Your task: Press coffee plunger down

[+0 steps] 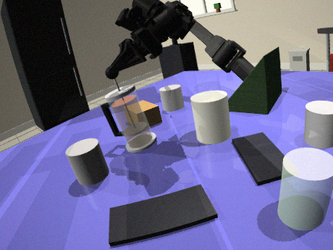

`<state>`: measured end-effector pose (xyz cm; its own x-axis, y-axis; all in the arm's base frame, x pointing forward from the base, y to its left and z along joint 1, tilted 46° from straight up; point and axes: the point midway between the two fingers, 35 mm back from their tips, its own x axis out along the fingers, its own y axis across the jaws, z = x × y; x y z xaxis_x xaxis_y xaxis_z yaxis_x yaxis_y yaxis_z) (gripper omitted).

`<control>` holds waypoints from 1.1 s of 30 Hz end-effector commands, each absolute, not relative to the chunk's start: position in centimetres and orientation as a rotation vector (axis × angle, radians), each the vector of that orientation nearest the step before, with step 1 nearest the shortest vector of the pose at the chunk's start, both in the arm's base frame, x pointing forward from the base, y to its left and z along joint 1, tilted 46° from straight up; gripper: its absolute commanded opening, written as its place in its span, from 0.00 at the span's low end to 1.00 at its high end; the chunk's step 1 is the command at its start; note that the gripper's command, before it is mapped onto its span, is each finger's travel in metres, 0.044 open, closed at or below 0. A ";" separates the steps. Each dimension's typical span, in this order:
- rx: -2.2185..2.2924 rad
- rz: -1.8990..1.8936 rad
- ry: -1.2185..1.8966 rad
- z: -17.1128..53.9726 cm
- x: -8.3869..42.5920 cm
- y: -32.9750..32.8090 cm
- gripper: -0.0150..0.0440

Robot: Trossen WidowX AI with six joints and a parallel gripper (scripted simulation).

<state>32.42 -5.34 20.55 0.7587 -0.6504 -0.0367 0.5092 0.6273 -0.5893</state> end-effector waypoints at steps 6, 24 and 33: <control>-0.626 -0.704 0.318 19.2 32.4 -6.5 0.46; -0.626 -0.705 0.317 19.1 32.7 -6.4 0.46; -0.626 -0.705 0.317 19.1 32.8 -6.4 0.46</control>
<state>32.81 -5.96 19.55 0.7405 -0.6697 -0.0560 0.5034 0.6079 -0.6140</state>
